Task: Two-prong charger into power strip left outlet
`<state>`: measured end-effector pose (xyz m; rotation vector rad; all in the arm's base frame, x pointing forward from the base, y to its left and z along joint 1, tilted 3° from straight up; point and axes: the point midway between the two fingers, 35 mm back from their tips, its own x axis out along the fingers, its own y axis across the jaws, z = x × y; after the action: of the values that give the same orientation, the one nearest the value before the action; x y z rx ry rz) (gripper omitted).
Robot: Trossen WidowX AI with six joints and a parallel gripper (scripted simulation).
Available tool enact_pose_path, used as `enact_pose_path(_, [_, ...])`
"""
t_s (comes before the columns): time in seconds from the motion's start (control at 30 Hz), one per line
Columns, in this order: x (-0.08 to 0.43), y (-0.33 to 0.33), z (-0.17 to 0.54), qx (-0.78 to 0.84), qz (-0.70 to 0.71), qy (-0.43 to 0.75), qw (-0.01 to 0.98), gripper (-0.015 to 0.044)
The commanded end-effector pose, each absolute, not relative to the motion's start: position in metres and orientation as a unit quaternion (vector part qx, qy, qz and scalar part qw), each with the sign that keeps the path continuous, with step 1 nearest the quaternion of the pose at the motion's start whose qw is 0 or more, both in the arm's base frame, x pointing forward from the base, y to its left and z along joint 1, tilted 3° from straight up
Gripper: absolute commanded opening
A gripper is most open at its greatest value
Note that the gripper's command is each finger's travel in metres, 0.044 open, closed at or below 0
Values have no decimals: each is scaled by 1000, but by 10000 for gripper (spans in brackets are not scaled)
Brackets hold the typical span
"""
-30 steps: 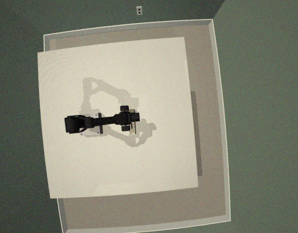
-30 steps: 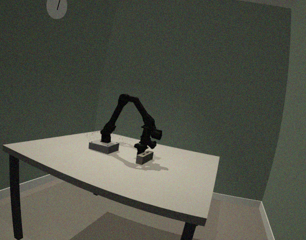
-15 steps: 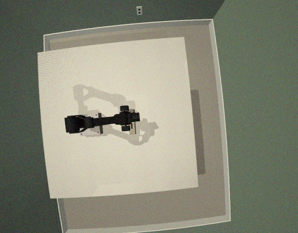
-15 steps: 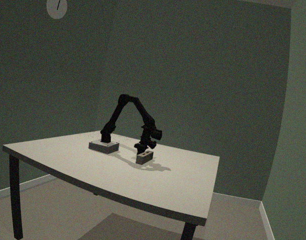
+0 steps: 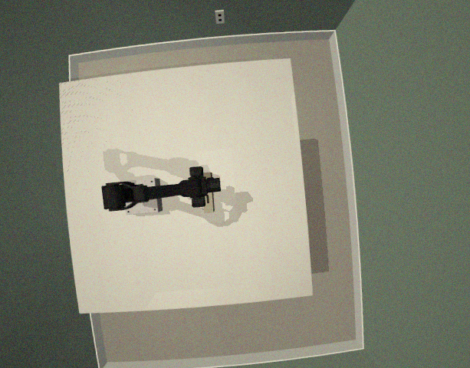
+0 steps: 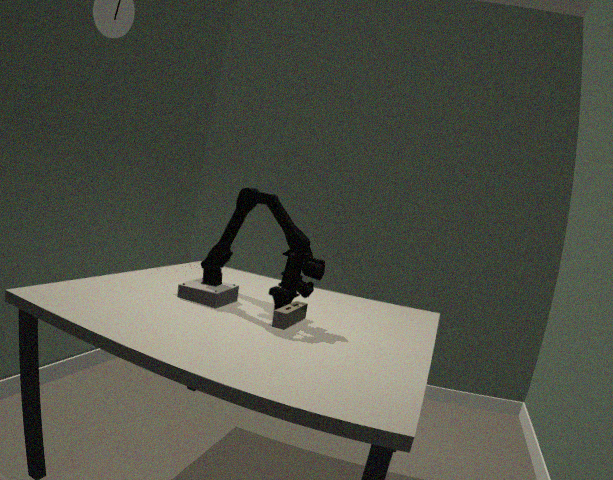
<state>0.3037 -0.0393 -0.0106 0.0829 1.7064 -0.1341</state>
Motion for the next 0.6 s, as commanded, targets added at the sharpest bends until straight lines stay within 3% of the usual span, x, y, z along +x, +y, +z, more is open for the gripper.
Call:
enact_pose_path(0.0, [304,-39,-10,36,-59,752,656,394])
enact_pose_path(0.07, [304,-39,-10,36,-59,752,656,440])
enact_pose_path(0.57, [301,-39,-10,36,-60,748,660,440])
